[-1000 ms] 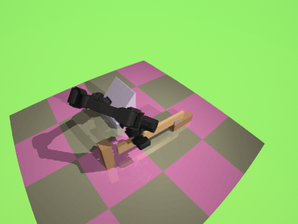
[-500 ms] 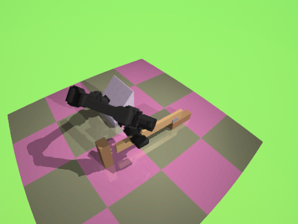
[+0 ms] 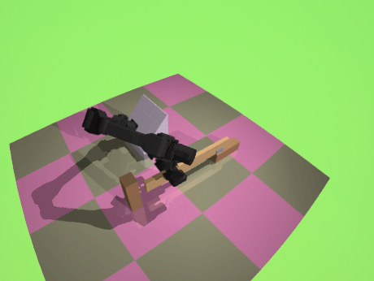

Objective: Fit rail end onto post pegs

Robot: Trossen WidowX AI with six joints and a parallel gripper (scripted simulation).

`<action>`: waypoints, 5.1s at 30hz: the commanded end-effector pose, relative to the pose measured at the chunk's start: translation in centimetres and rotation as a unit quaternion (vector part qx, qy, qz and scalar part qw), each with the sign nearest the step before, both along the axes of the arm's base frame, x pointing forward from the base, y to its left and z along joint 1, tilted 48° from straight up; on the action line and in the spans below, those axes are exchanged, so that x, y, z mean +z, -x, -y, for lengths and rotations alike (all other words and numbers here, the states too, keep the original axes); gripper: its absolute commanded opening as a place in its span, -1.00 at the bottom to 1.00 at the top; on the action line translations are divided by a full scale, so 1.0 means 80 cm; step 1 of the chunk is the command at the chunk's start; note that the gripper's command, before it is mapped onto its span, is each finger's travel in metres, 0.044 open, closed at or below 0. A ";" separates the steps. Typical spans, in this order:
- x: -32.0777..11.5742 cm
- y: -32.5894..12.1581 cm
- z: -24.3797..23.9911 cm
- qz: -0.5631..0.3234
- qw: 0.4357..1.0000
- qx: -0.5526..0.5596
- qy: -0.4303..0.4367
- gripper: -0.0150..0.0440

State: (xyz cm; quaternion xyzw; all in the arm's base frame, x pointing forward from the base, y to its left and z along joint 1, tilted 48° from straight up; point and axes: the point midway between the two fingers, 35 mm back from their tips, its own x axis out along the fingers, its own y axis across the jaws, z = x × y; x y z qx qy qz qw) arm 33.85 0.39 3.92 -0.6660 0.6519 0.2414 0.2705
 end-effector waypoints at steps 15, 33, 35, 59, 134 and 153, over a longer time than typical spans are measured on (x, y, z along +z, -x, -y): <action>0.002 -0.001 -0.008 0.002 1.000 0.004 -0.001 -0.49; 0.000 -0.001 -0.005 0.002 1.000 0.004 -0.001 -0.49; -0.001 -0.001 -0.005 0.002 1.000 0.004 -0.001 -0.49; 0.001 -0.001 -0.006 0.002 1.000 0.004 -0.001 -0.49; 0.013 0.000 0.001 0.002 1.000 0.004 0.000 -0.49; 0.017 0.000 0.008 0.002 1.000 0.004 0.000 -0.49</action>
